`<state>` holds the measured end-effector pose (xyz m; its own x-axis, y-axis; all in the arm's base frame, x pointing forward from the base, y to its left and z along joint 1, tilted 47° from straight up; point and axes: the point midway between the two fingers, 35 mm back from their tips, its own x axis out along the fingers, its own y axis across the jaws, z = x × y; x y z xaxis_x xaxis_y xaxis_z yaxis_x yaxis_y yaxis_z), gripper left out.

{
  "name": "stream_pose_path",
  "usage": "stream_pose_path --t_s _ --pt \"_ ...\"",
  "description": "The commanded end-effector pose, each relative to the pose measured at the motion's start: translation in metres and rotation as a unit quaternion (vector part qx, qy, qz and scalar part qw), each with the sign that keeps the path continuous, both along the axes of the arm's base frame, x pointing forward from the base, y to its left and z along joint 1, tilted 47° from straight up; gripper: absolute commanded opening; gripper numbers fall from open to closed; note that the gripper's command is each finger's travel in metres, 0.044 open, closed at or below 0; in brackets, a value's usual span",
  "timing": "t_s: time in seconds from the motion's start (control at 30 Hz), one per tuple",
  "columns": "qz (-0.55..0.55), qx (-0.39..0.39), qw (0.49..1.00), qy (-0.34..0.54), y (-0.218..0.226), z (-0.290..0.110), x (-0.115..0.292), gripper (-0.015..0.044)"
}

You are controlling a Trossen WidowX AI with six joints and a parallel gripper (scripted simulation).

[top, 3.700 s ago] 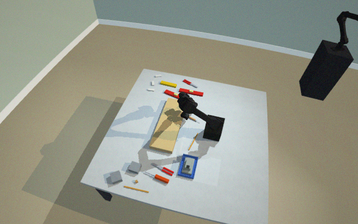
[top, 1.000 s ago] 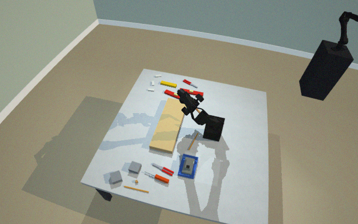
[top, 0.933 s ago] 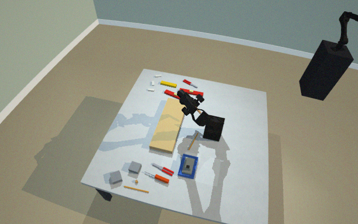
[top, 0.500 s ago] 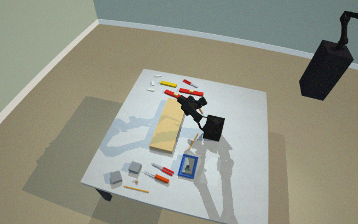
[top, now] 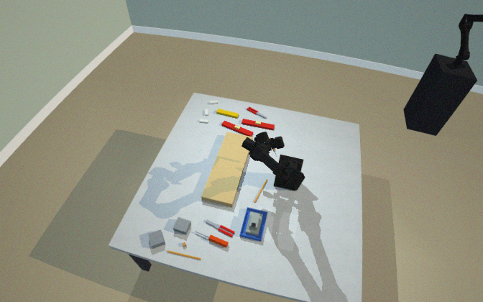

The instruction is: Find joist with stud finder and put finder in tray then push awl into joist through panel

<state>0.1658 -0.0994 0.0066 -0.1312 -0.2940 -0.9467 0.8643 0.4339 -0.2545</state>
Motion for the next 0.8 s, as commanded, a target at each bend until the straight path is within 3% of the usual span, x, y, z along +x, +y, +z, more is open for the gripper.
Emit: stream_pose_path --t_s 0.0,0.33,0.37,0.77 --pt "-0.037 -0.051 0.997 -0.033 -0.005 0.007 -0.005 0.0" --pt "-0.123 -0.148 0.974 -0.124 -0.013 0.021 -0.017 0.0" --pt "-0.093 -0.113 0.985 -0.089 -0.009 0.016 -0.013 0.0" --pt "-0.11 -0.115 0.982 -0.103 -0.001 0.039 0.03 0.0"
